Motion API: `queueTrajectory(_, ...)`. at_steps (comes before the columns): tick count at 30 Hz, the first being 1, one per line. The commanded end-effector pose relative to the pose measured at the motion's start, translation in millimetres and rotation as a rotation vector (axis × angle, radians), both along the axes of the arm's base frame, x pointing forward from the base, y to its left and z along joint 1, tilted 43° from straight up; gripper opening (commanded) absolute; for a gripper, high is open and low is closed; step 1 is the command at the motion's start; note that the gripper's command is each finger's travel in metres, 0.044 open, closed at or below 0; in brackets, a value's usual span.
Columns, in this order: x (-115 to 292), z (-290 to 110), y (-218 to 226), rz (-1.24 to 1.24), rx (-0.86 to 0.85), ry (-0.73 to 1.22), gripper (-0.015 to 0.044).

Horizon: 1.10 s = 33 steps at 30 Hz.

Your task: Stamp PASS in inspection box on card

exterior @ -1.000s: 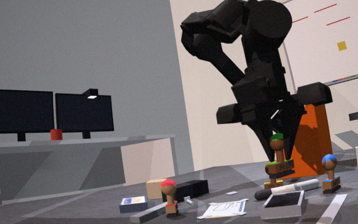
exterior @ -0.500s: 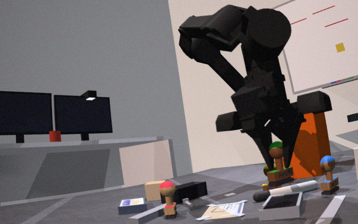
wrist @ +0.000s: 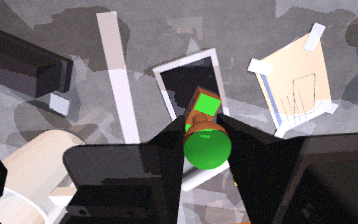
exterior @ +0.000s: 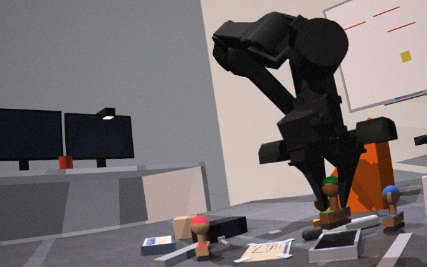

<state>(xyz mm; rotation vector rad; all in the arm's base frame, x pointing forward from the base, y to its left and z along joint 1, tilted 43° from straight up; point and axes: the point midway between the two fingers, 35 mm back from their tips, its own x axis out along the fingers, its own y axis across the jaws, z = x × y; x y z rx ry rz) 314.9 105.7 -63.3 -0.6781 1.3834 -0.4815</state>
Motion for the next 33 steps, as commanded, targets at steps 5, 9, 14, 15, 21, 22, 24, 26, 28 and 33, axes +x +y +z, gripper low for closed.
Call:
queueTrajectory(5, 0, -4, -4, 0.004, -0.004, 0.003, 0.0000)
queueTrajectory(9, 1, -6, -6, 0.003, -0.005, 0.002, 0.0000)
queueTrajectory(14, 1, -8, -8, 0.003, -0.005, 0.002, 0.0000)
queueTrajectory(15, 1, -8, -9, 0.003, -0.005, 0.002, 0.0000)
queueTrajectory(21, 1, -11, -12, 0.002, -0.006, 0.002, 0.0000)
queueTrajectory(22, 1, -12, -12, 0.002, -0.006, 0.002, 0.0000)
queueTrajectory(24, 1, -12, -13, 0.002, -0.006, 0.001, 0.0000)
queueTrajectory(26, 1, -12, -13, 0.002, -0.006, 0.001, 0.0000)
queueTrajectory(28, 1, -12, -13, 0.001, -0.006, 0.001, 0.0000)
queueTrajectory(33, 1, -13, -14, -0.002, -0.005, -0.002, 0.0000)
